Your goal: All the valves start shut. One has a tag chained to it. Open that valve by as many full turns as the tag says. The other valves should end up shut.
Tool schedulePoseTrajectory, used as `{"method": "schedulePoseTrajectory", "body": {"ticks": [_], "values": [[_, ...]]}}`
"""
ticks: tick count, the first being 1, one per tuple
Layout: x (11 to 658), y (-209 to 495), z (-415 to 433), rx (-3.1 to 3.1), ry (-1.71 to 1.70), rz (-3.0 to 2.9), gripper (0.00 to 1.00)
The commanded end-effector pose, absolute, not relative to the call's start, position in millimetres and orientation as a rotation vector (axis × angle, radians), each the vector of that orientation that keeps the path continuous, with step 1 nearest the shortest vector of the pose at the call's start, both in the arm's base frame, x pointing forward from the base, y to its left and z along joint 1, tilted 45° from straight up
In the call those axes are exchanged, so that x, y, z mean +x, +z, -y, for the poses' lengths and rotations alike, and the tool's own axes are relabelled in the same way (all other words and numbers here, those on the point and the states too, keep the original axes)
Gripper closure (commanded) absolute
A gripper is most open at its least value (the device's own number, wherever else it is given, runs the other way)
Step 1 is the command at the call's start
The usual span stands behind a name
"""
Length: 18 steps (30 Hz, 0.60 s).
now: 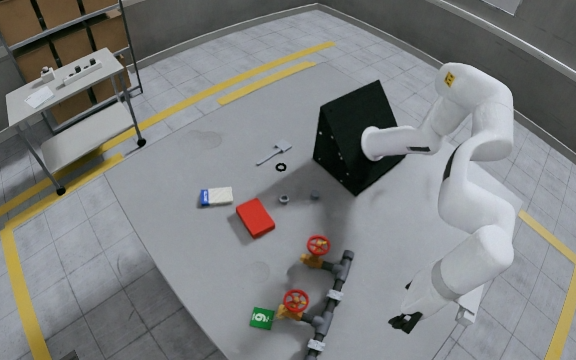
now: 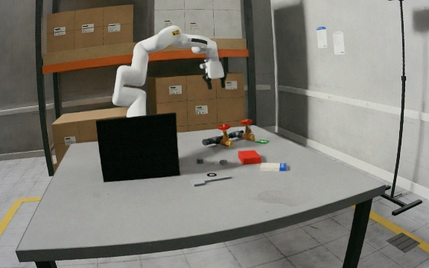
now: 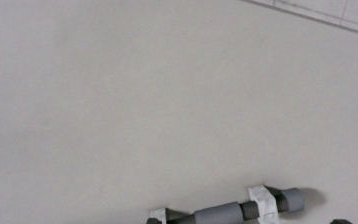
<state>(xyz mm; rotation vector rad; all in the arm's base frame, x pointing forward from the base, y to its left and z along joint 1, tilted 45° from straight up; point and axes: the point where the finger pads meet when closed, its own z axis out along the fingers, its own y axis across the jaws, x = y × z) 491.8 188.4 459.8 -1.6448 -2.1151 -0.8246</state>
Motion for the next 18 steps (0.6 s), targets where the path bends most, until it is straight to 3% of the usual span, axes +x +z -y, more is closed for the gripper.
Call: {"method": "schedulePoseTrajectory", "body": {"ticks": [1, 12, 18], "values": [[523, 397, -184, -1.652, -0.882, 1.974, 0.00], [589, 234, -138, -1.690, -0.951, 1.836, 0.00], [594, 228, -137, -1.690, -0.951, 1.836, 0.00]]}}
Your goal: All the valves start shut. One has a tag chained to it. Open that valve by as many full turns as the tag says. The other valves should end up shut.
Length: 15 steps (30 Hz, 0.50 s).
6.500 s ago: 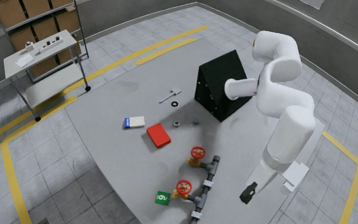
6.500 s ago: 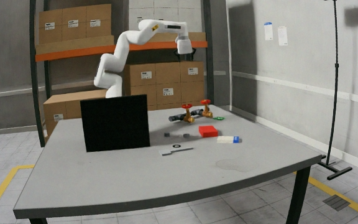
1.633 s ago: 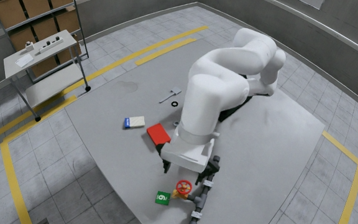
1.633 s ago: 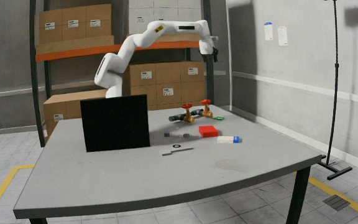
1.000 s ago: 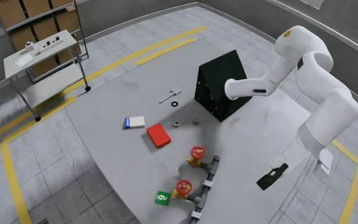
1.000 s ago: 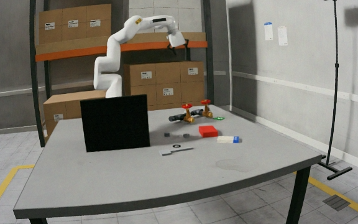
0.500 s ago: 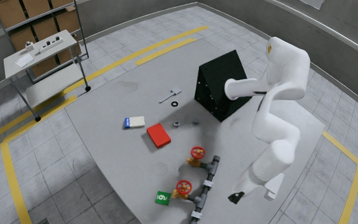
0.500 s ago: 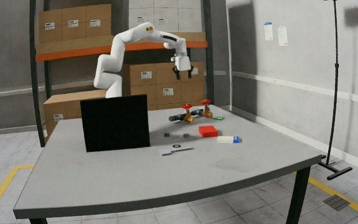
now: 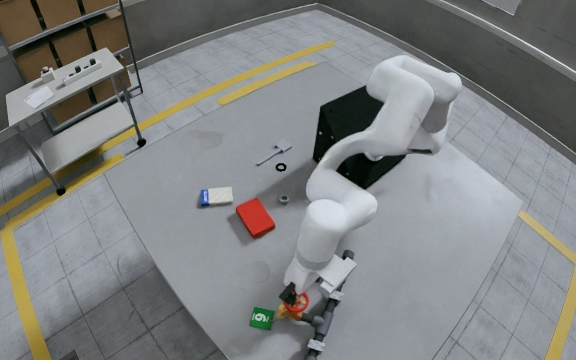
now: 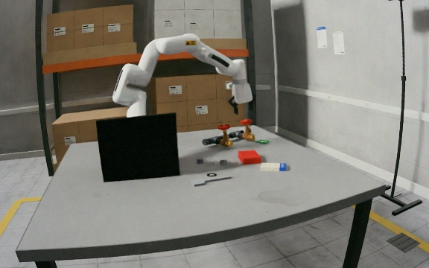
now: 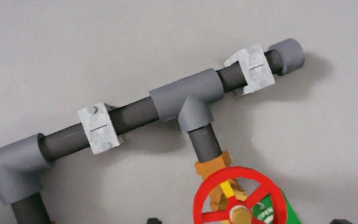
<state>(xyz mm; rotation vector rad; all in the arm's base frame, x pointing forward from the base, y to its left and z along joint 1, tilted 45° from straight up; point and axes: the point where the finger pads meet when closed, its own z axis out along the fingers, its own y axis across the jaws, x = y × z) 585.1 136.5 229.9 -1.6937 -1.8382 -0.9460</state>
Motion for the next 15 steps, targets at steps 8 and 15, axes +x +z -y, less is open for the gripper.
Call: {"method": "schedulePoseTrajectory", "body": {"ticks": [8, 15], "values": [[593.7, 227.5, -137.4, -1.690, -0.951, 1.836, 0.00], [594.3, 224.5, -140.9, -1.690, -0.951, 1.836, 0.00]]}}
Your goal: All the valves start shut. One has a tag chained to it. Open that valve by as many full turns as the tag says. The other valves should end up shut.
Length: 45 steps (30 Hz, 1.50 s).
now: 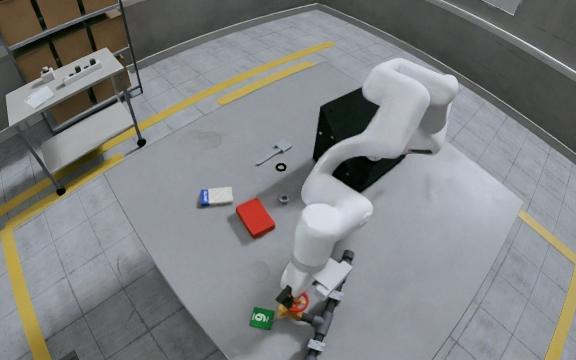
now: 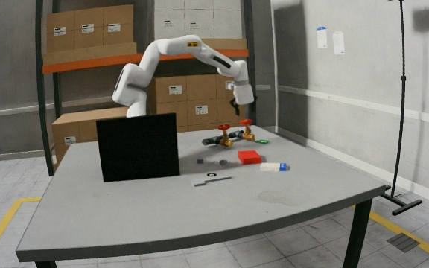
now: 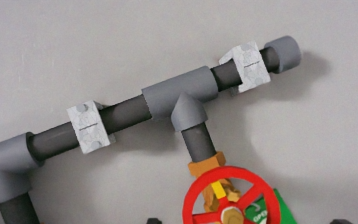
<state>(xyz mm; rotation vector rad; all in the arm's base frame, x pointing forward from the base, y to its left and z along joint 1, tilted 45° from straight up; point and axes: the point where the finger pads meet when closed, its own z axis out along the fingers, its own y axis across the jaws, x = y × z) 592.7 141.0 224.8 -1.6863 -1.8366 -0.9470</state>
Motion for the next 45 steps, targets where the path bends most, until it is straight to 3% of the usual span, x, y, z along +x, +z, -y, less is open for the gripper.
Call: {"method": "schedulePoseTrajectory", "body": {"ticks": [1, 38, 39, 45], "values": [[594, 224, -142, -1.690, -0.951, 1.836, 0.00], [601, 189, -182, -1.690, -0.951, 1.836, 0.00], [601, 189, -182, -1.690, -0.951, 1.836, 1.00], [601, 189, -182, -1.690, -0.951, 1.836, 1.00]]}}
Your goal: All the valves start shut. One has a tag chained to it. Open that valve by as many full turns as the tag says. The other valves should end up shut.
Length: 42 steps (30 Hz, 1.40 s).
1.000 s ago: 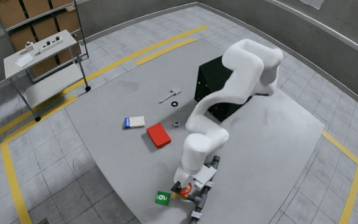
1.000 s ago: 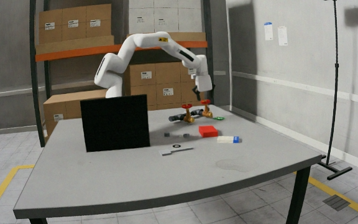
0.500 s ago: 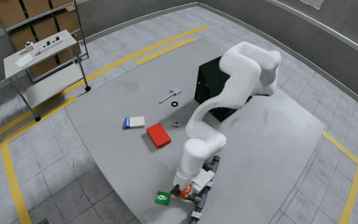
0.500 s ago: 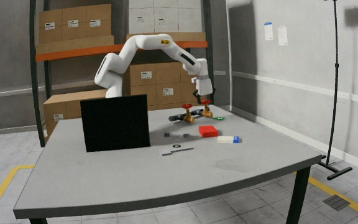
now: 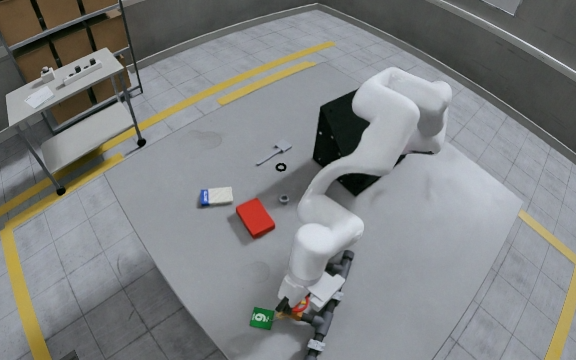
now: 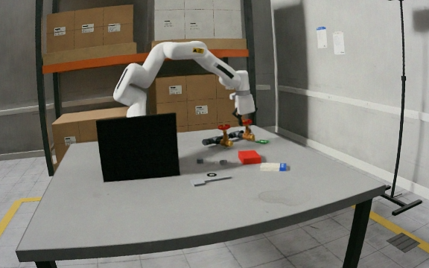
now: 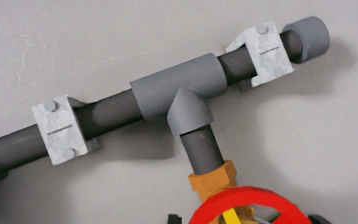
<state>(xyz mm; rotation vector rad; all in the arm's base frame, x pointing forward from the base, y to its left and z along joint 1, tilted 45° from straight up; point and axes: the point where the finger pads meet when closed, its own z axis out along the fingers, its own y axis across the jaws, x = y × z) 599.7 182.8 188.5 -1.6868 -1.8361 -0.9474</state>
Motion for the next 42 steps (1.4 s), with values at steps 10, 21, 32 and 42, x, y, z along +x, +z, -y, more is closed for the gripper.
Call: {"method": "schedulePoseTrajectory", "body": {"ticks": [10, 21, 32, 42], "values": [[600.9, 189.5, -181.6, -1.690, -0.951, 1.836, 1.00], [600.9, 189.5, -181.6, -1.688, -0.951, 1.837, 1.00], [600.9, 189.5, -181.6, -1.598, -0.997, 1.951, 1.00], [600.9, 189.5, -181.6, -1.365, -1.094, 2.200, 1.00]]}}
